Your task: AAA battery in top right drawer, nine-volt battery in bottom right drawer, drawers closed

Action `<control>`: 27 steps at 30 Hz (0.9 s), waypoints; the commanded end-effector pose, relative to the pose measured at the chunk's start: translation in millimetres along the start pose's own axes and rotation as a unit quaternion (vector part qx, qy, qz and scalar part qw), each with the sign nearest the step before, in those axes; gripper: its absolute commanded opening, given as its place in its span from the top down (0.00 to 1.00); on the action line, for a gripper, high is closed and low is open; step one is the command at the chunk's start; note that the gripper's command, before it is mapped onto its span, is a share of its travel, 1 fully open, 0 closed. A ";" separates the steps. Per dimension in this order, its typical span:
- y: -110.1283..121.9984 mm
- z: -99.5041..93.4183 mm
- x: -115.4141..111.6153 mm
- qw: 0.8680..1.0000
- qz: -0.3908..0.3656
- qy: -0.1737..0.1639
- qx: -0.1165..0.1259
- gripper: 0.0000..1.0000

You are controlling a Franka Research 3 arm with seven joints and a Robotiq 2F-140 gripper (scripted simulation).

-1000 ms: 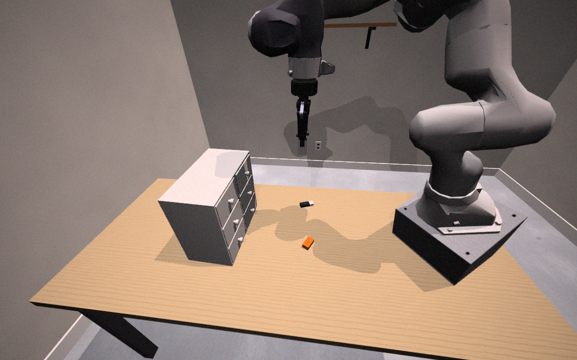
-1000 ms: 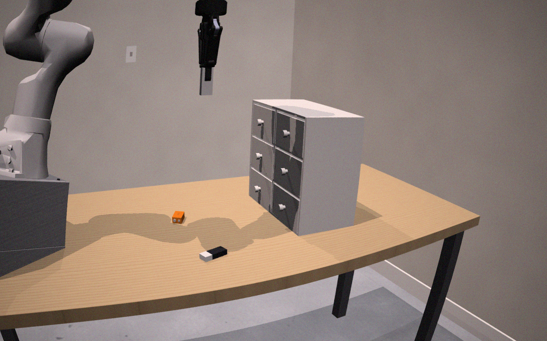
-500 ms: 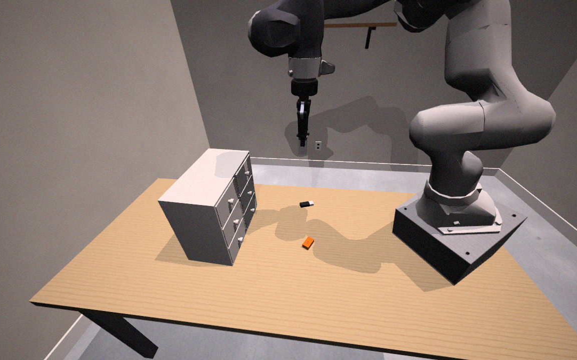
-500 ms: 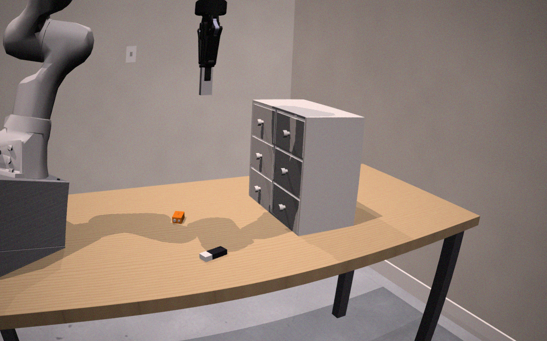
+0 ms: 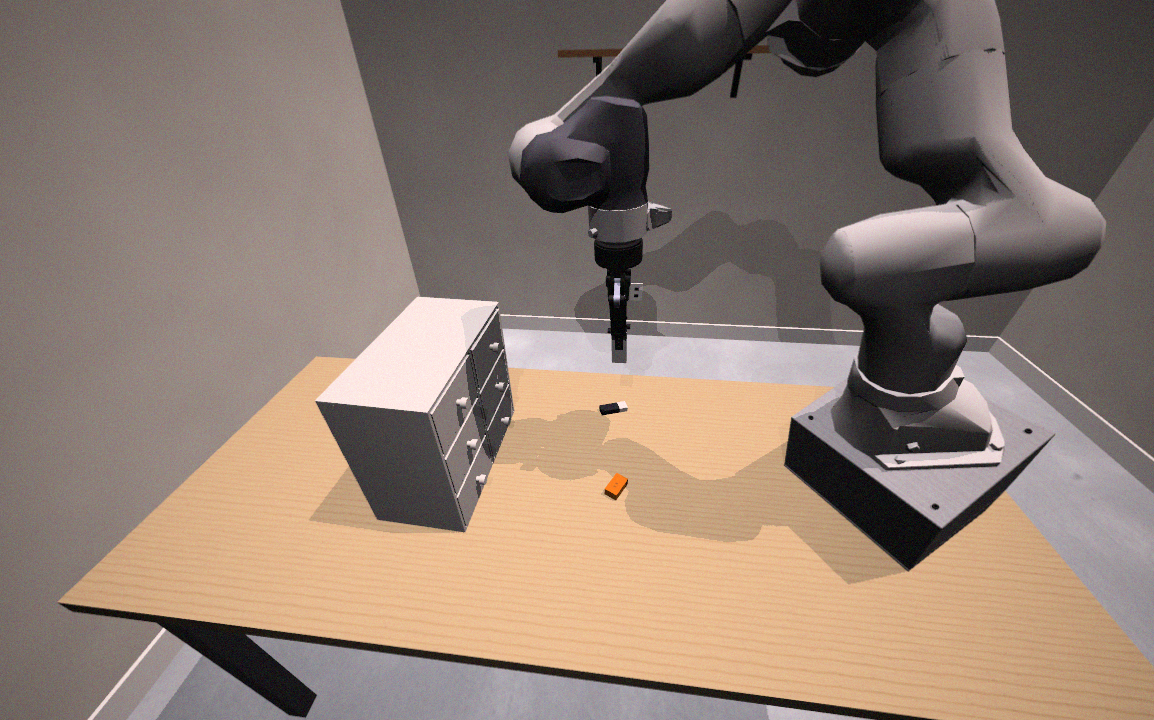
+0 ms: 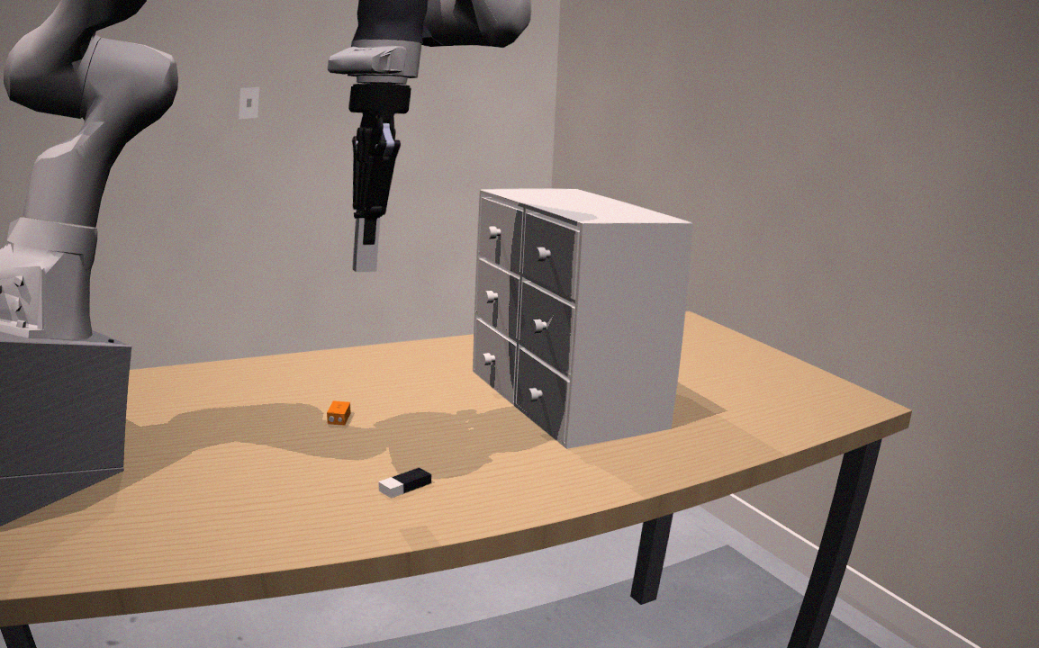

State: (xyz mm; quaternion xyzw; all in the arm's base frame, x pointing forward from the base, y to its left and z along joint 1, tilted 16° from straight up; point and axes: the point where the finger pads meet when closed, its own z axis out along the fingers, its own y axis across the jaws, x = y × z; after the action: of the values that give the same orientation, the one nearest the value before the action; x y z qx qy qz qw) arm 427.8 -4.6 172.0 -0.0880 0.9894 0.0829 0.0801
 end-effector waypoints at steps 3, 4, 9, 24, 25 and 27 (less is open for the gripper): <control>1.9 9.3 -15.2 1.000 0.013 -0.026 -0.004 1.00; 1.9 9.5 -15.4 1.000 0.013 -0.027 -0.004 1.00; 1.8 12.9 -19.3 0.999 0.013 -0.041 -0.004 1.00; 1.3 42.1 -52.4 0.987 0.014 -0.161 -0.002 1.00; 1.2 45.1 -55.6 0.985 0.014 -0.173 -0.002 1.00; 1.1 51.0 -62.3 0.980 0.014 -0.197 -0.002 1.00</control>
State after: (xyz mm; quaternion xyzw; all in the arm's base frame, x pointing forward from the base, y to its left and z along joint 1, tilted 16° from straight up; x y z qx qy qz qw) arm 465.5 -2.2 132.1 -0.0736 0.9714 0.0739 0.2134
